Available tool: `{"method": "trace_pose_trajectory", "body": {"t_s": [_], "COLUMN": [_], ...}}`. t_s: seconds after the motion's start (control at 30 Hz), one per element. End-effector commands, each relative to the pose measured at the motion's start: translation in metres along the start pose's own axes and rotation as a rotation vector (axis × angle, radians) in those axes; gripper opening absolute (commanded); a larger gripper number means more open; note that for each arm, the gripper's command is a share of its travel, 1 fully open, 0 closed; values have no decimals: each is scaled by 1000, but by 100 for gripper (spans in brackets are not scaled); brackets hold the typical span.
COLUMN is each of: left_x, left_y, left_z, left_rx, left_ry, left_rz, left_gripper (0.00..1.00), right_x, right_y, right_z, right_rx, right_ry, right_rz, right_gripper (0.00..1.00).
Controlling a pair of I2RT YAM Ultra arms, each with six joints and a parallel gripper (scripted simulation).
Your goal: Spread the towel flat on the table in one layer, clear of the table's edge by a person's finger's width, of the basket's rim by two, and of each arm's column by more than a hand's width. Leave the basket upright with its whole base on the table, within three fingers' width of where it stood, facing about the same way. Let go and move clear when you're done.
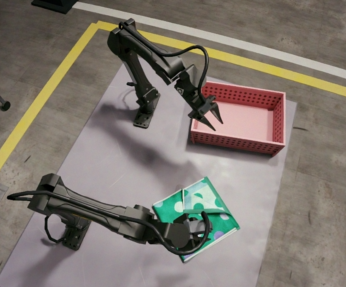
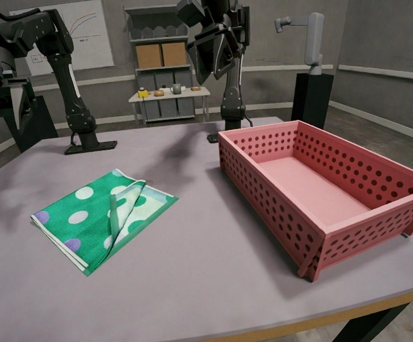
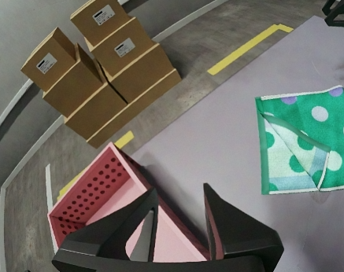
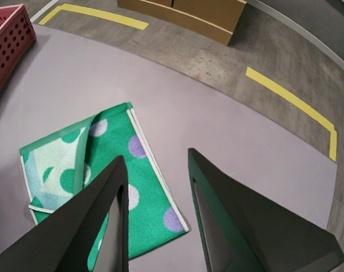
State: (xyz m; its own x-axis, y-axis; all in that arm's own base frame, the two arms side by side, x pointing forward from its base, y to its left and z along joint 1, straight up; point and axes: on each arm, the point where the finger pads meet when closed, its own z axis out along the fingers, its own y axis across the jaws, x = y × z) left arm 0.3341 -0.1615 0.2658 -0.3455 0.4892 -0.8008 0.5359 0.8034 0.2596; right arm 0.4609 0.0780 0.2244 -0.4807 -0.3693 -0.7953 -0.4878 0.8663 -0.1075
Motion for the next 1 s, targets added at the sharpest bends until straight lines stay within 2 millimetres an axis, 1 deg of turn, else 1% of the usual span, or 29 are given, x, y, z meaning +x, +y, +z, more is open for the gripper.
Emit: {"method": "trace_pose_trajectory", "body": {"t_s": [0.0,0.17,0.23,0.33,0.57,0.73,0.8,0.87,0.93,0.97], "left_x": [9,19,19,24,38,48,48,52,56,58], "left_y": [-23,-58,-58,-82,-131,-166,-166,-180,-194,-201], "left_z": [12,33,33,45,75,95,95,103,112,116], "left_rx": [61,157,157,231,366,462,462,501,539,559], "left_ry": [116,224,224,284,436,544,544,587,630,652], "left_rz": [72,155,155,202,316,398,398,430,463,479], "left_gripper": [34,34,34,34,34,34,34,34,34,34], "right_x": [2,15,15,23,43,55,55,60,62,45], "right_y": [13,22,22,27,36,45,45,49,40,36], "right_z": [20,59,59,82,136,175,175,190,189,178], "right_rx": [-100,-195,-195,-251,-363,-366,-366,-370,-361,-343], "right_ry": [95,219,219,294,469,466,466,463,464,433], "right_rz": [-79,-135,-135,-168,-247,-246,-246,-241,-227,-236], "right_gripper": [34,34,34,34,34,34,34,34,34,34]}}
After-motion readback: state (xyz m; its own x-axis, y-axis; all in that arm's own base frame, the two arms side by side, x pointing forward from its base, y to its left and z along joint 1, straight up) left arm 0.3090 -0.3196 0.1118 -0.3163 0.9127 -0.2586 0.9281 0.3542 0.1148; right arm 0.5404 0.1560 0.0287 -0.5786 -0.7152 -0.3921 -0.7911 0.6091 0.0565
